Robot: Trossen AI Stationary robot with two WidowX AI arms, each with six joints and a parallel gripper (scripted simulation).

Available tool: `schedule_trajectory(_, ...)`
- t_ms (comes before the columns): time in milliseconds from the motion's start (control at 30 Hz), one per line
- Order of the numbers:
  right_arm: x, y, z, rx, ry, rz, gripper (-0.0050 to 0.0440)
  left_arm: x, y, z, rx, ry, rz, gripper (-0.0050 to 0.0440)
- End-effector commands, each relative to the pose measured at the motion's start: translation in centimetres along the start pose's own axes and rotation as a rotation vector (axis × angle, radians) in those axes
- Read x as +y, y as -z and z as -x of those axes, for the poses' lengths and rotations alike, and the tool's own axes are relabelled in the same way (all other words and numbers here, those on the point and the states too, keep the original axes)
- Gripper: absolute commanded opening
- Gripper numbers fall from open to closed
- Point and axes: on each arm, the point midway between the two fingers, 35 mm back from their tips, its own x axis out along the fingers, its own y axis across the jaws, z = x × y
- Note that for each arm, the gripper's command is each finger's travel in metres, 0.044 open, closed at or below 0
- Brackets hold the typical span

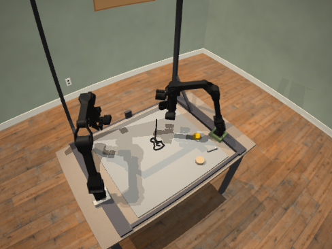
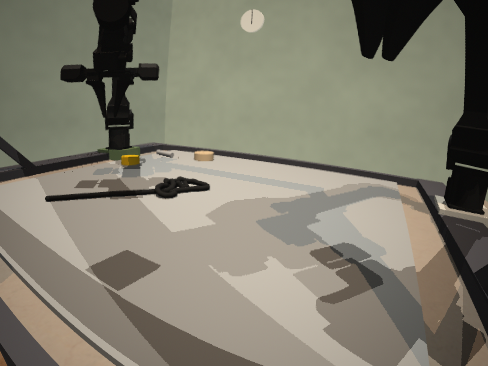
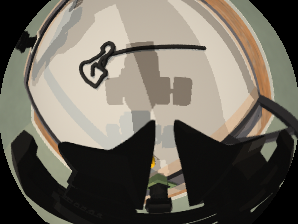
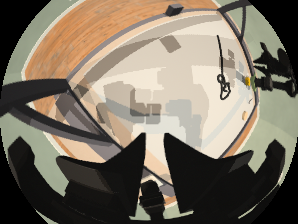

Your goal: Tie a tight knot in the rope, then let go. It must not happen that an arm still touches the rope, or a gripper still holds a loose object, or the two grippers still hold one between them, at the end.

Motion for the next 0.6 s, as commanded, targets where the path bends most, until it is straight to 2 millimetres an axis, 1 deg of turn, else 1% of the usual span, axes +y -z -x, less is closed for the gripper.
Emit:
schedule_trajectory(0,-0.2,0.1,0.8,-0.024,-0.004,-0.007,0.0085,1.0,-0.7,0.1,-0.021,-0.003,0.0,0.0085)
schedule_trajectory(133,-0.2,0.1,0.8,-0.024,-0.004,-0.007,0.0085,1.1,-0.7,0.0,-0.021,-0.003,0.0,0.0085)
schedule_trajectory(567,-0.2,0.1,0.8,-0.024,-0.004,-0.007,0.0085,3.9,-2.0,-1.4,-0.022,-0.005,0.0,0.0085)
